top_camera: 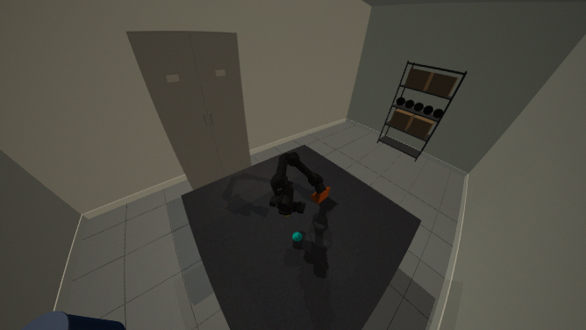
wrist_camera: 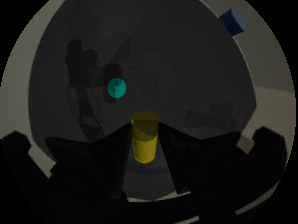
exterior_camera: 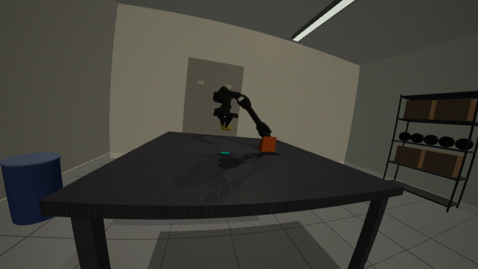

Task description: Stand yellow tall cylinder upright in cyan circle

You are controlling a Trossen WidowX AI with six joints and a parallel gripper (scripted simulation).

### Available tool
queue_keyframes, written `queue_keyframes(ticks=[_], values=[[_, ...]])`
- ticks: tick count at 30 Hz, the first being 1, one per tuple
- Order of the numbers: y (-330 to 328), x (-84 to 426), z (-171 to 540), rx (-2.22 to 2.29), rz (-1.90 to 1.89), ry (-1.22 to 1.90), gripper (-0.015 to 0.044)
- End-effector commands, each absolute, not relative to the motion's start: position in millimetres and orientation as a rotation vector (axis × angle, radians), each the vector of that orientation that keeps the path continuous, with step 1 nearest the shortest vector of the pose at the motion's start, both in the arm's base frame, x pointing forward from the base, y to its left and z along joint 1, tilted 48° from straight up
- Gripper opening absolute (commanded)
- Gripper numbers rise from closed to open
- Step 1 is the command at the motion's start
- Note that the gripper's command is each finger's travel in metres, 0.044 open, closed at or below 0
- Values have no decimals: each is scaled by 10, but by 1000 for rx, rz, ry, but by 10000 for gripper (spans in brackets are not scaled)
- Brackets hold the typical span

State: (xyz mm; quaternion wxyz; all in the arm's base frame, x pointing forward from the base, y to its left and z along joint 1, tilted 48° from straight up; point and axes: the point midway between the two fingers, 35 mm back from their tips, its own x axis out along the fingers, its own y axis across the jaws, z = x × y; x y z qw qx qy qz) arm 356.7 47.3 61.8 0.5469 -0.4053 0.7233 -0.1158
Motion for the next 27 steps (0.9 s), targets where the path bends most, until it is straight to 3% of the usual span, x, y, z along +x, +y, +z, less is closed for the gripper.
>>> queue_keyframes(ticks=[1, 27], values=[[576, 3590, 525, -1012, -210, 1731, 105], [1090, 3588, -99, -1373, 213, 1834, 105]])
